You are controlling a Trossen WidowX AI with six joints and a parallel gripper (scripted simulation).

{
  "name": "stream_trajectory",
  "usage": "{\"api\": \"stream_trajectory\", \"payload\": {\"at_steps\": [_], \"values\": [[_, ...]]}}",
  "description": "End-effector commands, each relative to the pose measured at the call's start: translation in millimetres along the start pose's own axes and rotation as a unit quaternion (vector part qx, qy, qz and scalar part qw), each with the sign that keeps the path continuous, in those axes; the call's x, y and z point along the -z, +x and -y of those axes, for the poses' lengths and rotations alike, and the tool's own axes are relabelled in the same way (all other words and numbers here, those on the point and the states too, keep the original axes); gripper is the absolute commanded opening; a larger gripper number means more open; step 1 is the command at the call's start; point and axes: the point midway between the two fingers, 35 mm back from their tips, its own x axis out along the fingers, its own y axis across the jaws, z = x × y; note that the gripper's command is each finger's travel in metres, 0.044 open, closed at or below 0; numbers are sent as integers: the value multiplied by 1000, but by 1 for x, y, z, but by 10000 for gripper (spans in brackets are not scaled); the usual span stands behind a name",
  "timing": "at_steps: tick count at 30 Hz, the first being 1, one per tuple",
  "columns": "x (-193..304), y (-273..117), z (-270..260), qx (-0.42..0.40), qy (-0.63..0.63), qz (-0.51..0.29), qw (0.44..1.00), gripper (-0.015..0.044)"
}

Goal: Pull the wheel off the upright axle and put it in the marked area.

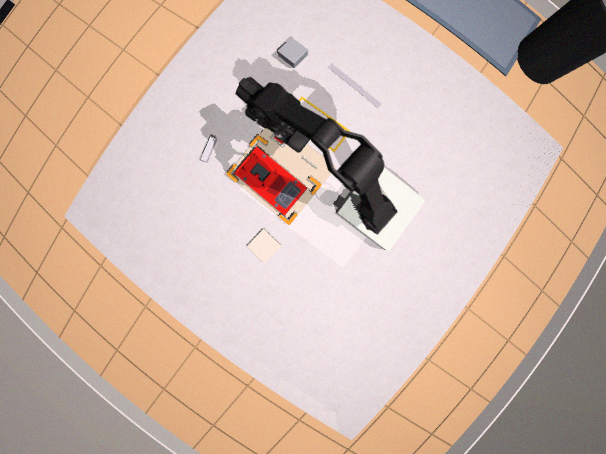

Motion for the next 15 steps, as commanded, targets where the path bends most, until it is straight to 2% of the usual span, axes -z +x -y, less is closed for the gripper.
{"api": "stream_trajectory", "payload": {"at_steps": [1, 15], "values": [[0, -4, -1, -3, 0, -1, 1000, 0], [0, -8, -1, -3, 1, -1, 1000, 0]]}}
